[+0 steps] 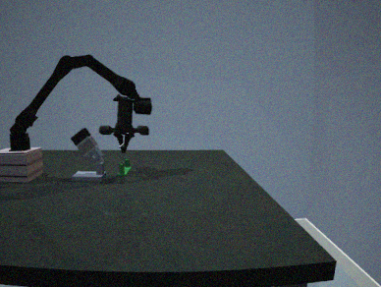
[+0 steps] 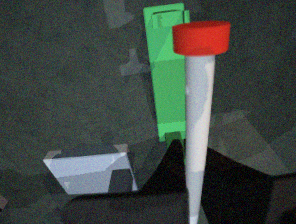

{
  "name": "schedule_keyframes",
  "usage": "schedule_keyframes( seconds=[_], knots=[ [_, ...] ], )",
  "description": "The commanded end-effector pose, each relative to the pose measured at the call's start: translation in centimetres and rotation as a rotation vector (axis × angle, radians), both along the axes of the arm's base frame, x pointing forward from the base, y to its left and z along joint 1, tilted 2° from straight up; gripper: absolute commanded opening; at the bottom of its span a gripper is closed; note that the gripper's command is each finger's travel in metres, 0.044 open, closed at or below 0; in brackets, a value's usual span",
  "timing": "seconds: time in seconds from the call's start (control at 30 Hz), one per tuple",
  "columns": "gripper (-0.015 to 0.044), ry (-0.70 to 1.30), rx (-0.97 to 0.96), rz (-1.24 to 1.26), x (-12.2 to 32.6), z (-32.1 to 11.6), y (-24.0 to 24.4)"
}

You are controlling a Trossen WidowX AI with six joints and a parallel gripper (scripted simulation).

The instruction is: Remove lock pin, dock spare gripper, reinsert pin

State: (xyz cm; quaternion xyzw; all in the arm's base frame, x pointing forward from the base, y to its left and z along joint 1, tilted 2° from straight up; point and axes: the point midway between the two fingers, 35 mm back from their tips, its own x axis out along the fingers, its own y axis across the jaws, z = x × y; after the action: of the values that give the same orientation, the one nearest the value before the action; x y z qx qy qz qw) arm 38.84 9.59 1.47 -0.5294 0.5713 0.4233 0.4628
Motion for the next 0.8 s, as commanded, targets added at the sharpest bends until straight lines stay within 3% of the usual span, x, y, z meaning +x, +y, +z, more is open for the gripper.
schedule_keyframes(
  seconds=[0.0, 0.77],
  knots=[
    [0.0000, 0.000, 0.000, 0.000, -0.4, 0.2, 0.1],
    [0.0000, 0.005, 0.004, 0.007, -7.3, 2.1, 1.2]
  ],
)
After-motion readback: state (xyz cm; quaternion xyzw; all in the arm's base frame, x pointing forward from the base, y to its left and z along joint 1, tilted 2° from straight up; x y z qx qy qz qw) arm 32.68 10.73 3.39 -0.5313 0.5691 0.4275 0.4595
